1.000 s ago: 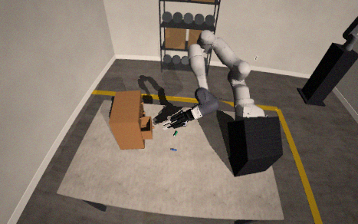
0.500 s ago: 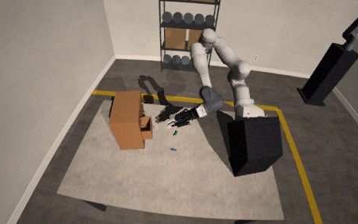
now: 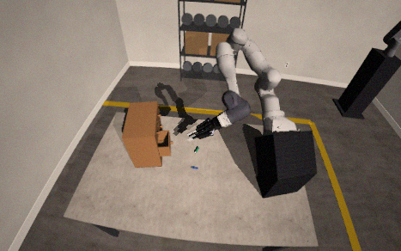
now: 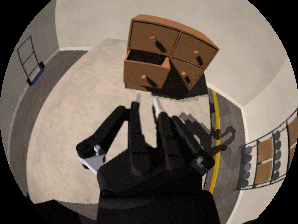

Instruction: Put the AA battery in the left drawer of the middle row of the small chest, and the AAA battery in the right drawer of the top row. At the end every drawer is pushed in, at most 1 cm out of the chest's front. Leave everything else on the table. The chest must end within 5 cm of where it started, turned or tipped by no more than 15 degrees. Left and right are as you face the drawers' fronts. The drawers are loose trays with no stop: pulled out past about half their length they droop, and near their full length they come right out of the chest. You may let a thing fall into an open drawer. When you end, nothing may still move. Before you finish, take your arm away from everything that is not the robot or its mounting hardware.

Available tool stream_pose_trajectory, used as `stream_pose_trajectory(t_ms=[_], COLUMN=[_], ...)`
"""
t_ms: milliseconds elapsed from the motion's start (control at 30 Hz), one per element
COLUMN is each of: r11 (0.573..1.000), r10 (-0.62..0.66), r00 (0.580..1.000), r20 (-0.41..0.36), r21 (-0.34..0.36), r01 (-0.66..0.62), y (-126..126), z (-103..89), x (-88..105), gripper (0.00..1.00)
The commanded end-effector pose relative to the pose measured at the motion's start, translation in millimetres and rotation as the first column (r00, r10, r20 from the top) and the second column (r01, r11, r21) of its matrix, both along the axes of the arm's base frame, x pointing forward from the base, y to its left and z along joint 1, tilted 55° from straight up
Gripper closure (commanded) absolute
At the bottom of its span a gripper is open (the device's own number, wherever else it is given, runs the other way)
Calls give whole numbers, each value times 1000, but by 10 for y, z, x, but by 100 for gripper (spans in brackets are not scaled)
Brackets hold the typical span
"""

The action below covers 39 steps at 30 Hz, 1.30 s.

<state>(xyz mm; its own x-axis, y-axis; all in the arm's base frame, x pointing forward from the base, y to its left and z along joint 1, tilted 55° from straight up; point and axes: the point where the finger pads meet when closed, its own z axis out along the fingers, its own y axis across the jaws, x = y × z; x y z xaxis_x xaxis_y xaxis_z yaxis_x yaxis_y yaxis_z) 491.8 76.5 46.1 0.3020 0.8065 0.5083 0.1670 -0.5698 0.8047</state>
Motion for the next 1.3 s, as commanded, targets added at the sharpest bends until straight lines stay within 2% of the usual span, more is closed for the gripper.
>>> stream_pose_trajectory(t_ms=[0, 233, 500, 567, 733, 1067, 1133, 1267], r11=[999, 984, 936, 936, 890, 778, 778, 745], r10=[-31, -168, -346, -346, -454, -629, -629, -667], r00=[998, 976, 906, 906, 840, 680, 680, 633], r20=[-53, -139, -242, -242, -298, -377, -377, -392], r21=[-38, -79, -149, -149, -202, -309, -309, -338], r01=[29, 158, 318, 318, 410, 547, 547, 576], y=[-25, 36, 120, 120, 172, 266, 266, 289], z=[-66, 23, 140, 140, 216, 350, 350, 384], x=[-102, -301, -568, -568, -736, -1040, -1040, -1116], gripper=[80, 80, 80, 80, 80, 80, 80, 80])
